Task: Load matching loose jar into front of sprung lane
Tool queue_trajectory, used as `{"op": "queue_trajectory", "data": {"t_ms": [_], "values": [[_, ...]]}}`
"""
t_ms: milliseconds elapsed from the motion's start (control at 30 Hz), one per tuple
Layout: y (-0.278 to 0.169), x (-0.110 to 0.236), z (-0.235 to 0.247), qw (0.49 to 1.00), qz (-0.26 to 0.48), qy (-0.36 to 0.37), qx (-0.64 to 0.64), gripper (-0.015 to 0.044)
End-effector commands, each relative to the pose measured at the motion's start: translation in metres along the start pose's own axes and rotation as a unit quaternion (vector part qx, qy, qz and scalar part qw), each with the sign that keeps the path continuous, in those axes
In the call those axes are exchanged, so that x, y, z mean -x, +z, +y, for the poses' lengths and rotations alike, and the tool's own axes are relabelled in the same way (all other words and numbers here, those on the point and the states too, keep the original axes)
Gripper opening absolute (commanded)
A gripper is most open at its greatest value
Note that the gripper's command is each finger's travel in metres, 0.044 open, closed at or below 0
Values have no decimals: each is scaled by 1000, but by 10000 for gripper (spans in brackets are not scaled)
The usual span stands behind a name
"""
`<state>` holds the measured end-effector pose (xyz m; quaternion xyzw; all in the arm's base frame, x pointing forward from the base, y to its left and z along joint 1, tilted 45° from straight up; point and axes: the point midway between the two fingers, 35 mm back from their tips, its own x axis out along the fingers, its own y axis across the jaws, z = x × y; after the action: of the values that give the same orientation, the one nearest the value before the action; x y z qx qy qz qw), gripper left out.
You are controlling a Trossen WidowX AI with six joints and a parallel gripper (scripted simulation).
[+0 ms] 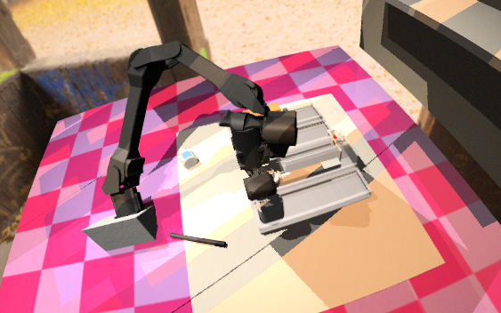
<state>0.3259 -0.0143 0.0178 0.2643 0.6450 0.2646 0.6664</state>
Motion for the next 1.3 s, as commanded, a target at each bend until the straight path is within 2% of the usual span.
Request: {"op": "queue_trajectory", "data": {"t_ms": [0, 1067, 1267], "values": [[1, 0, 1, 1000, -5, 2, 5, 0], [-5, 0, 0, 1000, -5, 2, 5, 0], [-4, 0, 0, 1000, -5, 2, 5, 157]]}}
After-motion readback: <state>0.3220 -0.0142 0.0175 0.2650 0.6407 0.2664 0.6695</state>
